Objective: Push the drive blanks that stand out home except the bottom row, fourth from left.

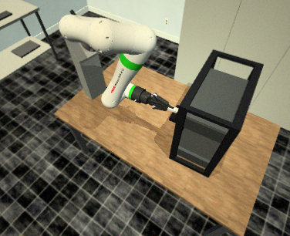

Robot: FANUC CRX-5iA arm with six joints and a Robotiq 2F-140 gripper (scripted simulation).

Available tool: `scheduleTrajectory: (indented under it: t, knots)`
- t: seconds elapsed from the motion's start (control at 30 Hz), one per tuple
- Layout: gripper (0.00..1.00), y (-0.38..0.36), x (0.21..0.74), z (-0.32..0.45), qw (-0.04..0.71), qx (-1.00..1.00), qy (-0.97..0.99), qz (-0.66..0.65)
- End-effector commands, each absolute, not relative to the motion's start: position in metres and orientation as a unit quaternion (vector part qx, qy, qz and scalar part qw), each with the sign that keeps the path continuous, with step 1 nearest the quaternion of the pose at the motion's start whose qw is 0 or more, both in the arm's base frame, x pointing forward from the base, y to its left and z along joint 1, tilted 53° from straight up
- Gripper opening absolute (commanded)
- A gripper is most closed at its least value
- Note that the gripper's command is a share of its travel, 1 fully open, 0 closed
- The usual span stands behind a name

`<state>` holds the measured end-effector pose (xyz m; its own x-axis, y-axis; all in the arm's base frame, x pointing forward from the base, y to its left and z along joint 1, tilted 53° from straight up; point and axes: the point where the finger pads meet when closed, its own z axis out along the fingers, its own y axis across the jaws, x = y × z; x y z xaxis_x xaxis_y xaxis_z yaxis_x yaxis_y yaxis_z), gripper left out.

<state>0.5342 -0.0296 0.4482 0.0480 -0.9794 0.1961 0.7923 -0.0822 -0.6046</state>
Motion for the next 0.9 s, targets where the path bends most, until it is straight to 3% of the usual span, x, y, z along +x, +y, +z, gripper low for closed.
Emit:
scheduleTrajectory:
  t: [0.0,0.87]
  knots:
    - [0.00,-0.029,0.534,0.450,0.659,-0.299,0.155,-0.672]
    - [0.00,-0.036,0.512,0.422,0.659,-0.299,0.155,-0.672]
